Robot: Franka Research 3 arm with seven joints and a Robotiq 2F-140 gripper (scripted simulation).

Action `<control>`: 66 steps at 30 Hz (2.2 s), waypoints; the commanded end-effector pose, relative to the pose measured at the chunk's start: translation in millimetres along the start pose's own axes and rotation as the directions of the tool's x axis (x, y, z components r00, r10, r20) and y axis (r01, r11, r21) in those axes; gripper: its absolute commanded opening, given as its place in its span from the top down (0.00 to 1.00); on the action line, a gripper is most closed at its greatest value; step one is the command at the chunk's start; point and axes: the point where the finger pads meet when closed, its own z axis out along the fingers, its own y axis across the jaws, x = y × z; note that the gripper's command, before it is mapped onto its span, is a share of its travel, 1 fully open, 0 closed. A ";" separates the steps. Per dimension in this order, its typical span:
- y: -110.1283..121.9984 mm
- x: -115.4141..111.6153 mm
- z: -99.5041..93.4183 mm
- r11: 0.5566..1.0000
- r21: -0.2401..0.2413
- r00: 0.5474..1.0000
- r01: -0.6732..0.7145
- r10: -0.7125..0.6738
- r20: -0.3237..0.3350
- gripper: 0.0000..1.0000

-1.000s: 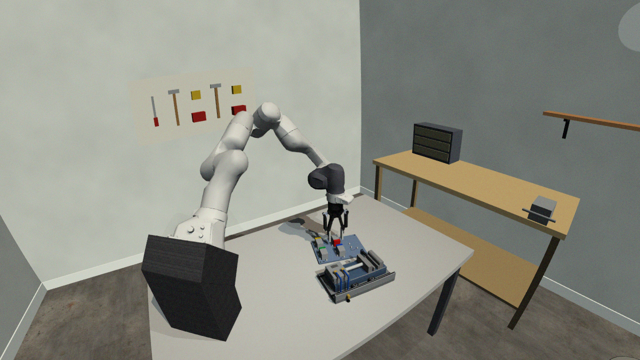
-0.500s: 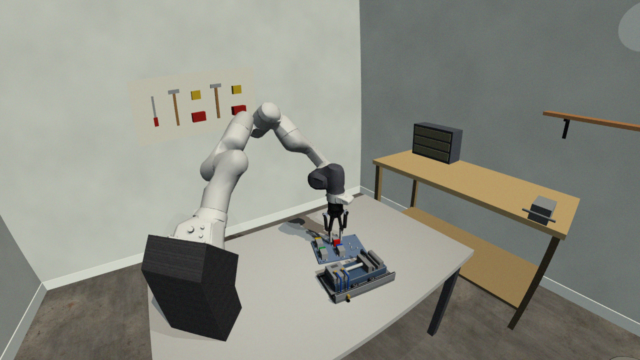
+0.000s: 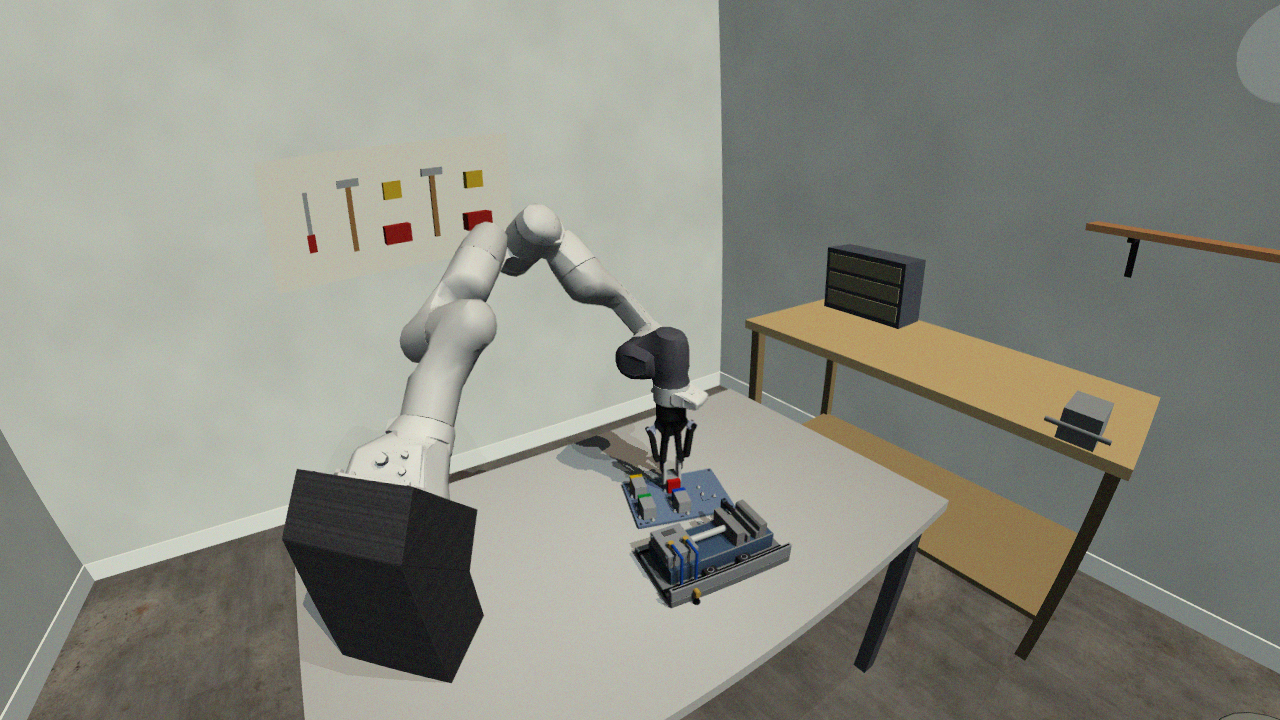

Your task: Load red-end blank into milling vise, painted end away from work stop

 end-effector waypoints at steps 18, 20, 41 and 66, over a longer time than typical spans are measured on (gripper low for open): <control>-0.1 0.0 -0.1 1.000 0.000 1.000 0.000 0.000 0.000 1.00; -0.1 0.0 -0.1 1.000 0.000 1.000 0.000 0.000 0.000 1.00; -0.1 0.0 -0.1 1.000 0.000 1.000 0.000 0.000 0.000 1.00; -0.1 0.0 -30.1 1.000 0.001 1.000 0.005 -0.005 0.000 1.00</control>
